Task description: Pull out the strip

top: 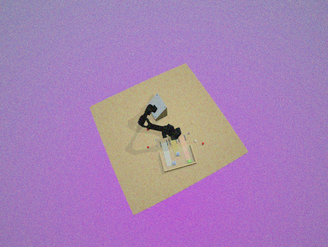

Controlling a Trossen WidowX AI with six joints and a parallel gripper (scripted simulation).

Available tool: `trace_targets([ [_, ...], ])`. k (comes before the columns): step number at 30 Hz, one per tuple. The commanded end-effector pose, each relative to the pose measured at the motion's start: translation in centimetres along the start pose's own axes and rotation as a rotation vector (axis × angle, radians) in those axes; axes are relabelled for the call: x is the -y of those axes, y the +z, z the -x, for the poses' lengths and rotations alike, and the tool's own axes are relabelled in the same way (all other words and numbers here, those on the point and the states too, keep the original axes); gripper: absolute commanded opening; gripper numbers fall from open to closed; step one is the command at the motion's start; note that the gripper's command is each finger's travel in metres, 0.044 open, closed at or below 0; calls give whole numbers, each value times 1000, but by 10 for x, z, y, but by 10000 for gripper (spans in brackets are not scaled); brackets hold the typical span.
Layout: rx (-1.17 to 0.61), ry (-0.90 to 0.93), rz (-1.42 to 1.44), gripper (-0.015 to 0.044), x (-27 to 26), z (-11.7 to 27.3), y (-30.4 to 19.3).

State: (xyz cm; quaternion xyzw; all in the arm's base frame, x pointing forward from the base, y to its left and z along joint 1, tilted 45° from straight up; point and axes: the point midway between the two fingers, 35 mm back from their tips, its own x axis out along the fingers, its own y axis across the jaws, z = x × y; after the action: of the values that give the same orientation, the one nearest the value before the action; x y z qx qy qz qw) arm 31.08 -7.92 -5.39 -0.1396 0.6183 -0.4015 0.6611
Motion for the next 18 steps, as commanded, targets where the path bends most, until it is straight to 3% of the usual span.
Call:
trace_targets([
  [1, -25, 0, 4, 0, 1, -5, -12],
  [18, -27, 0, 6, 0, 1, -4, -39],
])
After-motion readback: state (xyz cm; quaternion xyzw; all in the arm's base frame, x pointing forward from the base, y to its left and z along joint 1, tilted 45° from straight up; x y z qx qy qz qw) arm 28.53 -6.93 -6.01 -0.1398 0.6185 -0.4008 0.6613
